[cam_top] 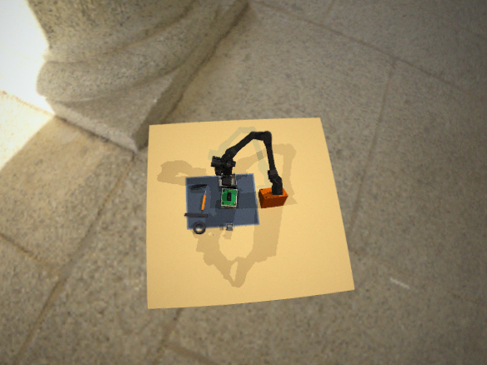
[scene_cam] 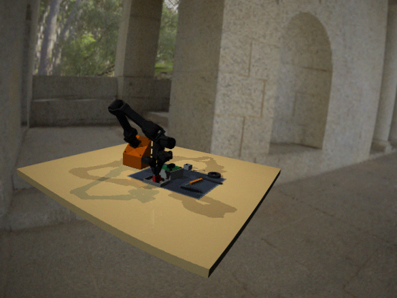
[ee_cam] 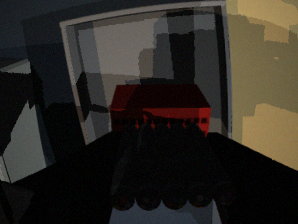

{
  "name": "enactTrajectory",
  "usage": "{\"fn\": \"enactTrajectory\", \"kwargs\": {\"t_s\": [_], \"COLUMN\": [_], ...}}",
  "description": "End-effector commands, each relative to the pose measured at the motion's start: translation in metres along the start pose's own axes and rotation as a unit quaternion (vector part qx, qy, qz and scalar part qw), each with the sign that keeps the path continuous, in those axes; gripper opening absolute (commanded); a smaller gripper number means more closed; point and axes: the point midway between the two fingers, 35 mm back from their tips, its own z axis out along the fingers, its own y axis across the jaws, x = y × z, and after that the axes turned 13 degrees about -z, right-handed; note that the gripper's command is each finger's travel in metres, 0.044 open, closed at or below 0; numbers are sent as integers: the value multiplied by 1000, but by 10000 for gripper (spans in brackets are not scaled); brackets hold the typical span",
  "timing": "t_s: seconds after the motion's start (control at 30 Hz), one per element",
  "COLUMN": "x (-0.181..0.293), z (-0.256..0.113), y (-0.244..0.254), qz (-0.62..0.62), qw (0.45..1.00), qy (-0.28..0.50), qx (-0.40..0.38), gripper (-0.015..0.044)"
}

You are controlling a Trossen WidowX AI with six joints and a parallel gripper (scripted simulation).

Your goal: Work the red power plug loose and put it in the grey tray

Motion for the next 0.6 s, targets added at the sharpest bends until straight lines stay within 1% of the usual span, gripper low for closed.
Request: {"fn": "enactTrajectory", "kwargs": {"t_s": [0.0,0.1,0.13,0.4,0.57], "x": [1,2,-2,-2,-2], "z": [8,12,2,2,2], "y": [3,3,2,2,2], "qz": [-5,-5,-5,-5,-5], "qw": [1000,1000,1000,1000,1000], "qy": [3,3,-6,-6,-6], "qx": [-2,-2,-1,-1,-1], "gripper": [0,0,0,0,131]}}
